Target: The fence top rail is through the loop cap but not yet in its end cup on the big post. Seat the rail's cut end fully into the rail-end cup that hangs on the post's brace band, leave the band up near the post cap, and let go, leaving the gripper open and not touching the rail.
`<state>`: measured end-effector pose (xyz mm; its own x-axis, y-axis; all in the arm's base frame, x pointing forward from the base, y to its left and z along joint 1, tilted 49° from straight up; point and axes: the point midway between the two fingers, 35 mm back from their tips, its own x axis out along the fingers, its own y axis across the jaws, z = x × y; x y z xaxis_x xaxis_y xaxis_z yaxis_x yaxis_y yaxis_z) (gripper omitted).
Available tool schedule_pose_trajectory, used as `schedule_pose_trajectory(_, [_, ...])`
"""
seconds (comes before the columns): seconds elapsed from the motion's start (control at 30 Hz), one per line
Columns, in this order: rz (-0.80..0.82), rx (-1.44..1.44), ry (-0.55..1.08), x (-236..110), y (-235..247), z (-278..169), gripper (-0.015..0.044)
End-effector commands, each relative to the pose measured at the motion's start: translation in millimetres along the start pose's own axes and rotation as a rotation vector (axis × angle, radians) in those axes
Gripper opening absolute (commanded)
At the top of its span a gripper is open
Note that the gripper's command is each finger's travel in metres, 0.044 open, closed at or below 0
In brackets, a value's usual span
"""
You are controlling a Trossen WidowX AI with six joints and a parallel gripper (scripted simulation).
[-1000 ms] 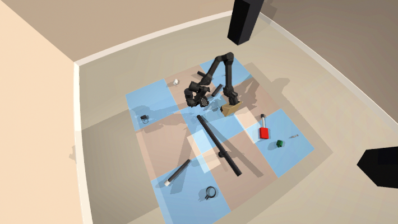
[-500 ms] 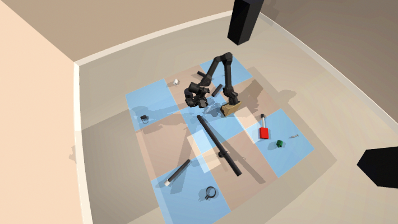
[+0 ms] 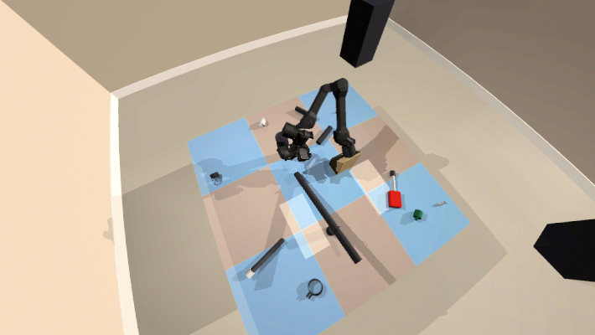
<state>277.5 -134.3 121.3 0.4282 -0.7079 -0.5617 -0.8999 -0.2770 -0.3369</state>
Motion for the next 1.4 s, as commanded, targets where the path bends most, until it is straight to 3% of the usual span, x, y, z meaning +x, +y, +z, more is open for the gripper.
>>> schedule_pose_trajectory(0.0, [0.000, 0.000, 0.000, 0, 0, 0, 0.0000])
schedule_pose_trajectory(0.13, [0.000, 0.000, 0.000, 0, 0, 0, 0.0000])
schedule_pose_trajectory(0.7, [0.007, 0.006, -0.006, -9, -7, 13, 0.0440])
schedule_pose_trajectory(1.23, [0.009, 0.011, -0.003, -31, -18, 42, 0.0440])
schedule_pose_trajectory(1.37, [0.020, 0.222, -0.025, -40, -26, 59, 0.0440])
